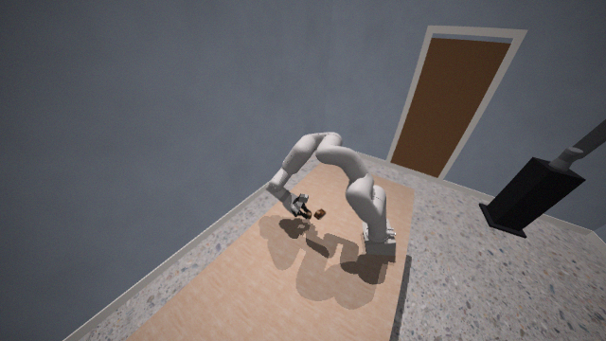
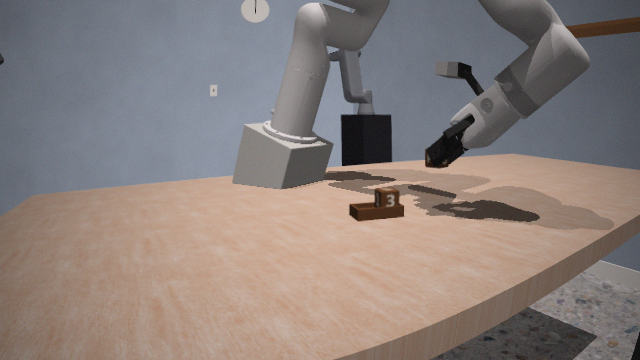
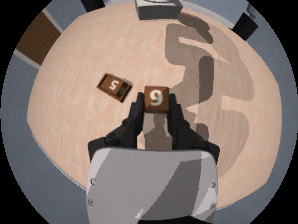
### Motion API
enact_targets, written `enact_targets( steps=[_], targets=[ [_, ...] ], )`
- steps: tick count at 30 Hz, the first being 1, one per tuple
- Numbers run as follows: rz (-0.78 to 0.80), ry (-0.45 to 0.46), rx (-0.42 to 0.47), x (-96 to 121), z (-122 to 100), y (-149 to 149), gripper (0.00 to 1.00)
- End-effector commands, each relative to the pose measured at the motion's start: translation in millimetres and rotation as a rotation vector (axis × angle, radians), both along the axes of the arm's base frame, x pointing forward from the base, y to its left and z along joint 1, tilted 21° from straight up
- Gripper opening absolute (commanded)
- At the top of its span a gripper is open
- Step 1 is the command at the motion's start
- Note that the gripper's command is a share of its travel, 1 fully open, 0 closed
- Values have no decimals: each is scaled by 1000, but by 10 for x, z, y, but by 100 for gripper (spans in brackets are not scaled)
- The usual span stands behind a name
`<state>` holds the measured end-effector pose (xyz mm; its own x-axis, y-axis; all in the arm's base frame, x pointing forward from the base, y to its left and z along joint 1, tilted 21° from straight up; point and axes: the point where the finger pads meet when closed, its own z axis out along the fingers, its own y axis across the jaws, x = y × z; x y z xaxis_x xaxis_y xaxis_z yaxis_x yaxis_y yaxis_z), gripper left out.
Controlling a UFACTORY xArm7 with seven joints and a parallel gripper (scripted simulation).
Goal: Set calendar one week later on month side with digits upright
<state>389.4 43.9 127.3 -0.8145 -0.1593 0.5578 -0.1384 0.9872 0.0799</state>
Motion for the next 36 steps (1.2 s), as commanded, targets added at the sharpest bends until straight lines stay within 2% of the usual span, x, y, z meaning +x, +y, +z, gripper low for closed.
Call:
enact_targets(
  steps=[1, 25, 36],
  targets=[
    [1, 12, -2, 20, 14, 0, 27],
    [1, 12, -2, 42, -45, 8, 27],
    [1, 12, -2, 93, -191, 27, 27]
  ],
)
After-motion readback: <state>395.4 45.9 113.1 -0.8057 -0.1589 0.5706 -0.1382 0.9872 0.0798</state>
